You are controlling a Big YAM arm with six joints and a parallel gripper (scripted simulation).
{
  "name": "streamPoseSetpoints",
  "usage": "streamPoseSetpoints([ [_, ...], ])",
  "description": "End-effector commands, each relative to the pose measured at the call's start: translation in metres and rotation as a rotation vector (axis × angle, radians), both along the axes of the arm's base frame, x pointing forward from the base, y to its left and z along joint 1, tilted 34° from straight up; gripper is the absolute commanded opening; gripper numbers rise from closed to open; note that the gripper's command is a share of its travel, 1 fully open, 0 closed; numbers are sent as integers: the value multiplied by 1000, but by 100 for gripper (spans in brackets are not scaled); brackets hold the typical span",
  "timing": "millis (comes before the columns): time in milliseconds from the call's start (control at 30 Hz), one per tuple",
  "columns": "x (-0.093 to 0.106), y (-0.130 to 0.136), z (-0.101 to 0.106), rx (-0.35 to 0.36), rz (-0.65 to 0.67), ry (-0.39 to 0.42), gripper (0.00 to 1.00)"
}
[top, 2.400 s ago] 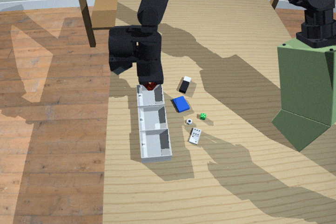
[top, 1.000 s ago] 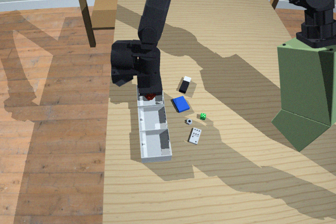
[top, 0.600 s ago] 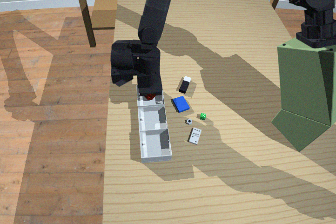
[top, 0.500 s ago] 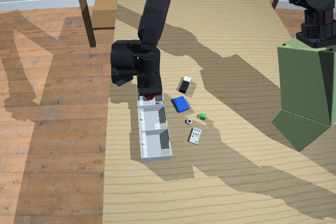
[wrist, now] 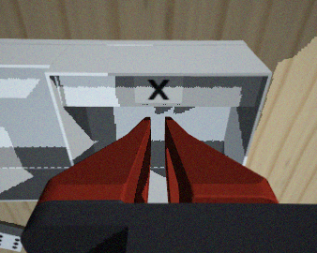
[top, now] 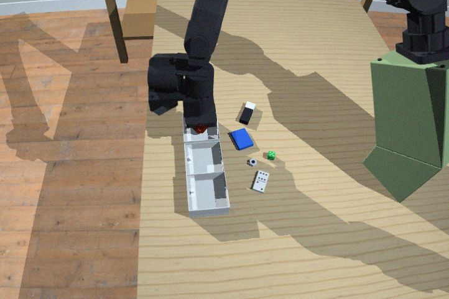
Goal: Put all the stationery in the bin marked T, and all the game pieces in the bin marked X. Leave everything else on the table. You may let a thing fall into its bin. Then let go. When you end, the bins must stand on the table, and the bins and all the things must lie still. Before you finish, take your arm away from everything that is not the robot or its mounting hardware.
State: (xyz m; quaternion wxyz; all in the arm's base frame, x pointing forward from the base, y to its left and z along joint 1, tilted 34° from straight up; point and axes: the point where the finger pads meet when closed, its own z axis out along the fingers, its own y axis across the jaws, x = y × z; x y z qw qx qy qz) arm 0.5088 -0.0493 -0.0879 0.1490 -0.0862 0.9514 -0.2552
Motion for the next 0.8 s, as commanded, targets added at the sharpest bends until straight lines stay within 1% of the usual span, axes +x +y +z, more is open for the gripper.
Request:
streamPoseSetpoints([
  [0, 9, 3, 7, 3, 7, -25, 8],
  [33, 13, 1, 11, 4, 3, -39, 8],
  [100, 13, 1, 11, 4, 3, -39, 8],
  [133, 12, 6, 19, 5, 6, -44, 8],
  [233, 4, 14, 18, 5, 14, -27, 8],
  [367, 5, 17, 25, 5, 14, -34, 8],
  [500, 0, 19, 27, 5, 14, -28, 8],
  [600, 1, 21, 32, 5, 14, -32, 8],
  [667, 1, 21, 32, 5, 14, -32, 8],
  [700, 0, 15, 33, 6, 1, -32, 8],
  [767, -4, 23, 33, 5, 14, -26, 8],
])
